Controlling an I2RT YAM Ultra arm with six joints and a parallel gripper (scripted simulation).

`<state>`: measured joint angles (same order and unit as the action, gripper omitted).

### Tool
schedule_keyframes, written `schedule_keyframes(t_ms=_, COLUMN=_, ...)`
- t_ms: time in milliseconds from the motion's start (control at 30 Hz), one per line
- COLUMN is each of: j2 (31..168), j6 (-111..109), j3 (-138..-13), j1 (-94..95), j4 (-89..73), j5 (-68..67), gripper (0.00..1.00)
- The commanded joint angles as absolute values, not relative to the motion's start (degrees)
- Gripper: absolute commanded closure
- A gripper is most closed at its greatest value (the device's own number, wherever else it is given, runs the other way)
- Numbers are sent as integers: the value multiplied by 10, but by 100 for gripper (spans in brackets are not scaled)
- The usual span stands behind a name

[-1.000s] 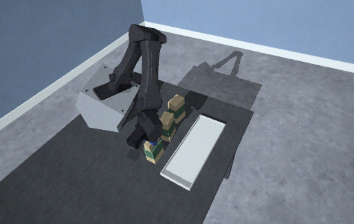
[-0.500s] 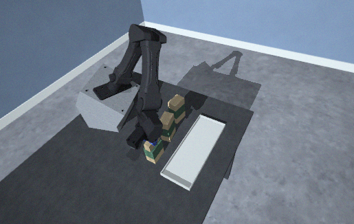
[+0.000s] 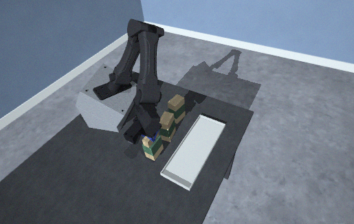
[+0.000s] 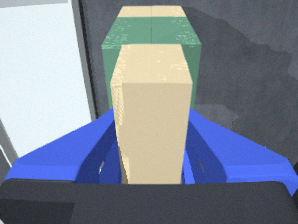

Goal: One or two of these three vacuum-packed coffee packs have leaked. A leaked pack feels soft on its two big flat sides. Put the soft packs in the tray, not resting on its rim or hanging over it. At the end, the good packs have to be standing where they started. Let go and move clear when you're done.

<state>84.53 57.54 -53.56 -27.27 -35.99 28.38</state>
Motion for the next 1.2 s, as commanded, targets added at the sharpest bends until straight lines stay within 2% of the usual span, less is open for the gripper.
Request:
schedule_keyframes(t_ms=0, j2=822, j6=557, j3=-563, j1=-290, j4=-404, j5=288, gripper=74)
schedule_keyframes(t_ms=1167, j2=814, j6=546, j3=-573, j1=-299, j4=-429, j5=288, gripper=74)
